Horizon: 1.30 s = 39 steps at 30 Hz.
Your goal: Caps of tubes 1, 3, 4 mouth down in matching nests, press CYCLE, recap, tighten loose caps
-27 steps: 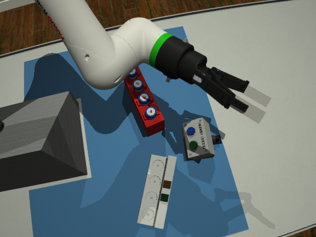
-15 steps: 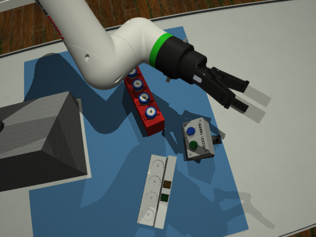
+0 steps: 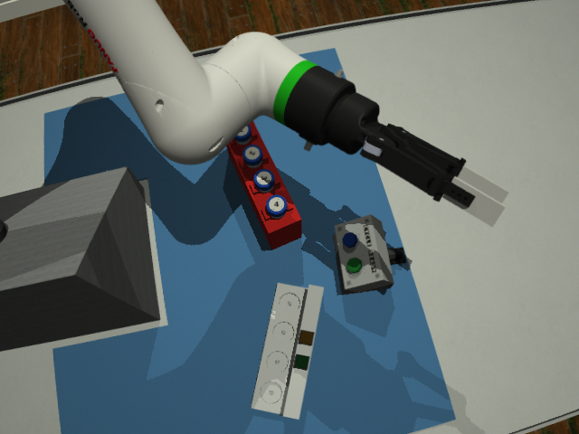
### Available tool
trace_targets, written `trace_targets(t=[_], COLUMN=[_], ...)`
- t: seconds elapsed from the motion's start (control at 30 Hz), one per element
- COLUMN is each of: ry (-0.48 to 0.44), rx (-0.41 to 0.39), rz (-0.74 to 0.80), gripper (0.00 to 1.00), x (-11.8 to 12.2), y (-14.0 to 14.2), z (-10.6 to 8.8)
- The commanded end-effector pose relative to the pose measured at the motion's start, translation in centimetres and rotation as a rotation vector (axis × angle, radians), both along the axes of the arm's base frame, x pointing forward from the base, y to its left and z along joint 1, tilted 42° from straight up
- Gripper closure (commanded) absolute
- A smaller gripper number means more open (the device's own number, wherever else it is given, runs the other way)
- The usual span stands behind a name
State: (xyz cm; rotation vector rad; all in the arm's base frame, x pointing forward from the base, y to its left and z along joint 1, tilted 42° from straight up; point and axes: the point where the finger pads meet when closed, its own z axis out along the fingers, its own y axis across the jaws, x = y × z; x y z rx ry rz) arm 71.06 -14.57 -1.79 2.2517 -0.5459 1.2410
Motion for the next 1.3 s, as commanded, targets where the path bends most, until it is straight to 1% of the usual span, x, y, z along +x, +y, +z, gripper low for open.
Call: trace_targets(t=[0.0, 0.77, 0.8, 0.87, 1.03, 1.07, 1.13, 1.27], ry=[0.0, 0.0, 0.006, 0.011, 0.011, 0.011, 0.026, 0.026], rx=[0.0, 0.0, 0.014, -0.014, -0.015, -0.015, -0.026, -0.026], rz=[0.0, 0.0, -0.006, -0.066, -0.067, -0.067, -0.132, -0.134], gripper=[0.65, 0.65, 0.65, 0.65, 0.65, 0.65, 0.65, 0.65], x=[0.0, 0.0, -0.7, -0.6, -0.5, -0.5, -0.7, -1.2], y=[0.0, 0.0, 0.3, -0.6, -3.0, -3.0, -4.0, -5.9], z=[0.0, 0.0, -0.1, 0.1, 0.7, 0.7, 0.9, 1.3])
